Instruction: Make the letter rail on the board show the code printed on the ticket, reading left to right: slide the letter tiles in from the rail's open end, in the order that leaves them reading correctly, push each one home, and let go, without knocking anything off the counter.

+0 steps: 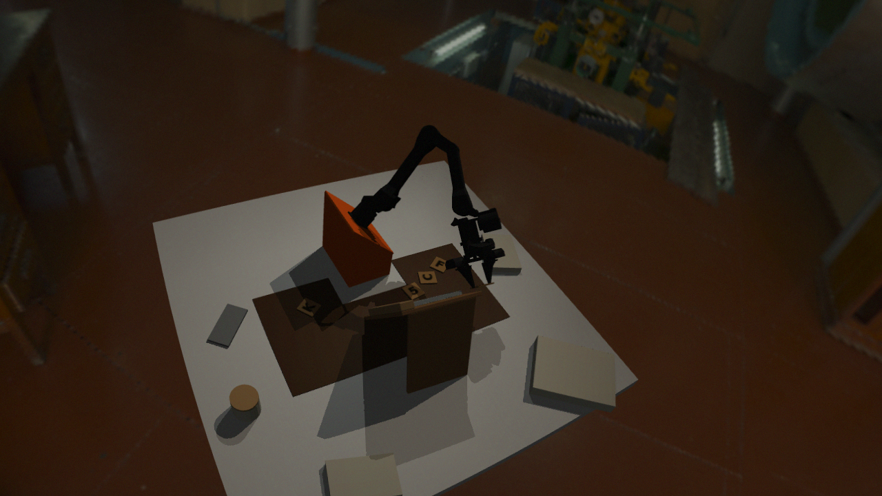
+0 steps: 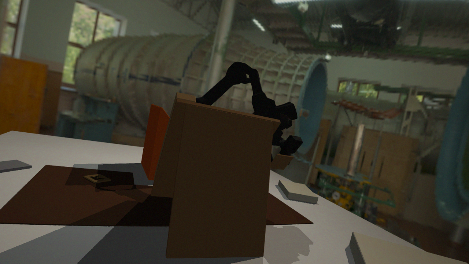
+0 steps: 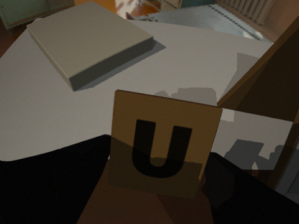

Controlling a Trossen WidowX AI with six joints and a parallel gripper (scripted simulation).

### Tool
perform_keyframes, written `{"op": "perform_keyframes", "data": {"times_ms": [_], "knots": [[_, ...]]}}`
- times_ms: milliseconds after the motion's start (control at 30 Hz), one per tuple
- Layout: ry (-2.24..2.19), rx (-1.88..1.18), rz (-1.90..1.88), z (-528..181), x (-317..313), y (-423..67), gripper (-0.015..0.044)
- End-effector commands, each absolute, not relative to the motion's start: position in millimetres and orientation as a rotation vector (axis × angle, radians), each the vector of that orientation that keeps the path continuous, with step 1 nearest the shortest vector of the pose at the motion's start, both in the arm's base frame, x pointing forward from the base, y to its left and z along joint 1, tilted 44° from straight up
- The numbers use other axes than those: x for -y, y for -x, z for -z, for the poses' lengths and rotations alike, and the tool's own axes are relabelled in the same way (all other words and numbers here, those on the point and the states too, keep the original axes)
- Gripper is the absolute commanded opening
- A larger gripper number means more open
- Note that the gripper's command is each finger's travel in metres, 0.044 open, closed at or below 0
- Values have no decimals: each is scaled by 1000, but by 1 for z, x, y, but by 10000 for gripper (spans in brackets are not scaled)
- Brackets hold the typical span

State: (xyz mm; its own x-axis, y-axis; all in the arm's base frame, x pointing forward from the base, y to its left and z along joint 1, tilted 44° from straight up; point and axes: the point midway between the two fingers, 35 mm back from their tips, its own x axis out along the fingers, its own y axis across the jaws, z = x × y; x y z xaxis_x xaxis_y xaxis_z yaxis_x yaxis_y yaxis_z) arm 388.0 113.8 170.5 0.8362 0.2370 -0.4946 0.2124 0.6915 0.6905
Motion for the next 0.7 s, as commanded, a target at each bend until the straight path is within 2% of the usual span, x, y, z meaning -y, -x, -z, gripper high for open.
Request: {"op": "perform_keyframes", "data": {"times_ms": [0,667], "knots": [[-825,-592,-12,-171,-114,-391,0],[-825,-593,-12,-166,-110,-388,0]]}}
